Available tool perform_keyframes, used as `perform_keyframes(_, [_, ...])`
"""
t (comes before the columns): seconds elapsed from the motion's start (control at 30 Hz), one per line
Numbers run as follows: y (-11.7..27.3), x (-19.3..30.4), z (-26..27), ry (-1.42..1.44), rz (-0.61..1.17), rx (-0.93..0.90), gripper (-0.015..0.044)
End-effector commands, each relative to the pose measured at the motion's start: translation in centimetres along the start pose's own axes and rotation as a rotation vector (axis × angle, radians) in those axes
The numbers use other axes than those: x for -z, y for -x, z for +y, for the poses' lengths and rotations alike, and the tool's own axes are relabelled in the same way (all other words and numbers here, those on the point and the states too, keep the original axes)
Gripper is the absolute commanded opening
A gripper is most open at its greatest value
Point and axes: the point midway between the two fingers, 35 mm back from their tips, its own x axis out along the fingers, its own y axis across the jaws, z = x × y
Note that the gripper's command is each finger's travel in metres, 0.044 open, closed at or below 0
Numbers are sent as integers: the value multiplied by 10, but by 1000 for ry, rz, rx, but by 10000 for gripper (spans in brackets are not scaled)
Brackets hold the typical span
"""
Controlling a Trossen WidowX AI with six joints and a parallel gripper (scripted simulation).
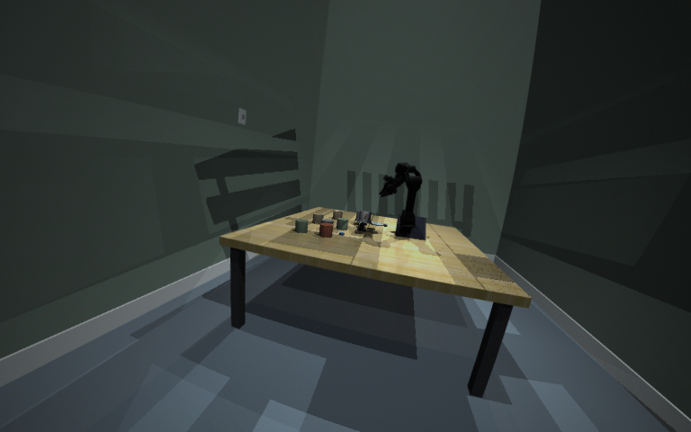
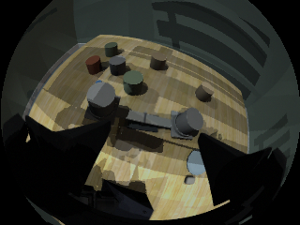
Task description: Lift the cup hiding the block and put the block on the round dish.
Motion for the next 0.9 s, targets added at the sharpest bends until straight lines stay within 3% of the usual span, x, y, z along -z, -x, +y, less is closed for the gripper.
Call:
perform_keyframes(0.0, [-3,1,-3,-40,11,-17,440])
perform_keyframes(0.87, [-67,-14,-68,-805,415,59,440])
